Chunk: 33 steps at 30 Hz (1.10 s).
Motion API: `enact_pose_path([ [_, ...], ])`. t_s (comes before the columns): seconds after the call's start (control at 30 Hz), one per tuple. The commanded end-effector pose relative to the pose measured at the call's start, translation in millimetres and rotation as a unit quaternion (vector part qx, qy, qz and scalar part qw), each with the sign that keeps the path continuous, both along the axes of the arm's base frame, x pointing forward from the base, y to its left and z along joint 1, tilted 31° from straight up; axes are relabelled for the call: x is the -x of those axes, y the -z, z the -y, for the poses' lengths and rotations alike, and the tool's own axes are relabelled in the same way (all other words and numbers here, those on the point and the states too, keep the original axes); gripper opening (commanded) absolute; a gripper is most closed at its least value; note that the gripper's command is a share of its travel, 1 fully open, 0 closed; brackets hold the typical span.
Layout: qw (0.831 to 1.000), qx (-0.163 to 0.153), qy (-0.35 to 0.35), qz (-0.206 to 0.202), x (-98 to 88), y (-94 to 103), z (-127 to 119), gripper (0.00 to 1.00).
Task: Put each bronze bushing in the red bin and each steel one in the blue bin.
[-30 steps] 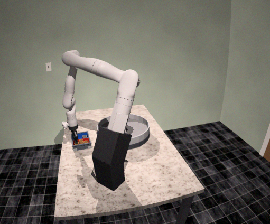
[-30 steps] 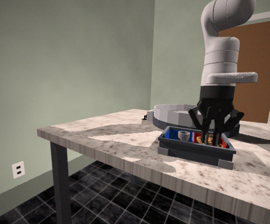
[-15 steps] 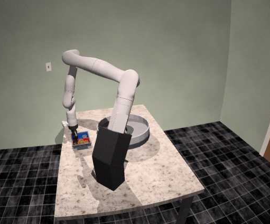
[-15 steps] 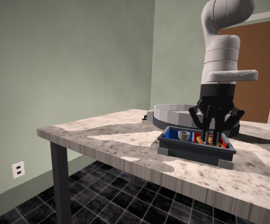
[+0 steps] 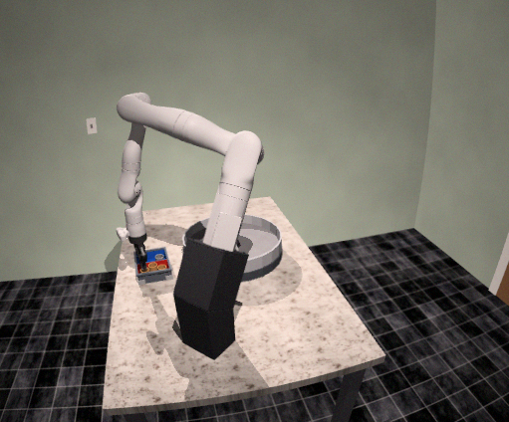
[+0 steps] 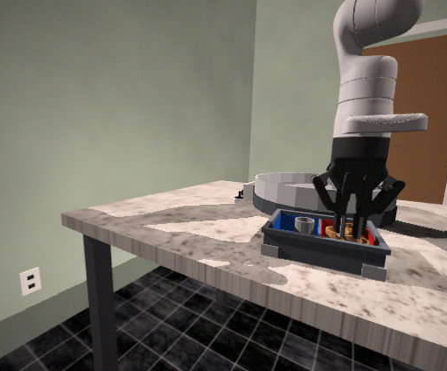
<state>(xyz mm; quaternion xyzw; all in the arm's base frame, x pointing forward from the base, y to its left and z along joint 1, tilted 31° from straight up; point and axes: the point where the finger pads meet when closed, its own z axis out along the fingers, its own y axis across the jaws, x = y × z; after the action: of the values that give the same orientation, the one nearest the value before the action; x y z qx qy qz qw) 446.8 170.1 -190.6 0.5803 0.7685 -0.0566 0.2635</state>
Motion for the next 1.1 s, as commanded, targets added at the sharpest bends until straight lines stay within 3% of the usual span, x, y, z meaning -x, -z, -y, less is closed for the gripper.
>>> enact_pose_path([
  [0.0,1.000,-0.001,-0.001,0.001,0.1,-2.2,-2,0.19],
  [0.5,1.000,-0.001,-0.001,0.001,1.2,-4.8,-4,0.19],
  [0.67,1.000,-0.001,-0.001,0.001,20.4,-52.8,-25,0.19],
  [0.77,1.000,-0.001,-0.001,0.001,20.4,-52.8,-25,0.19],
  [0.83,1.000,-0.001,-0.001,0.001,28.1,-72.0,-34,0.19],
  [0.9,1.000,-0.001,-0.001,0.001,28.1,-72.0,-34,0.19],
  [1.0,1.000,-0.001,-0.001,0.001,39.6,-100.9,-47,0.19],
  [1.07,1.000,-0.001,-0.001,0.001,39.6,-100.9,-47,0.19],
])
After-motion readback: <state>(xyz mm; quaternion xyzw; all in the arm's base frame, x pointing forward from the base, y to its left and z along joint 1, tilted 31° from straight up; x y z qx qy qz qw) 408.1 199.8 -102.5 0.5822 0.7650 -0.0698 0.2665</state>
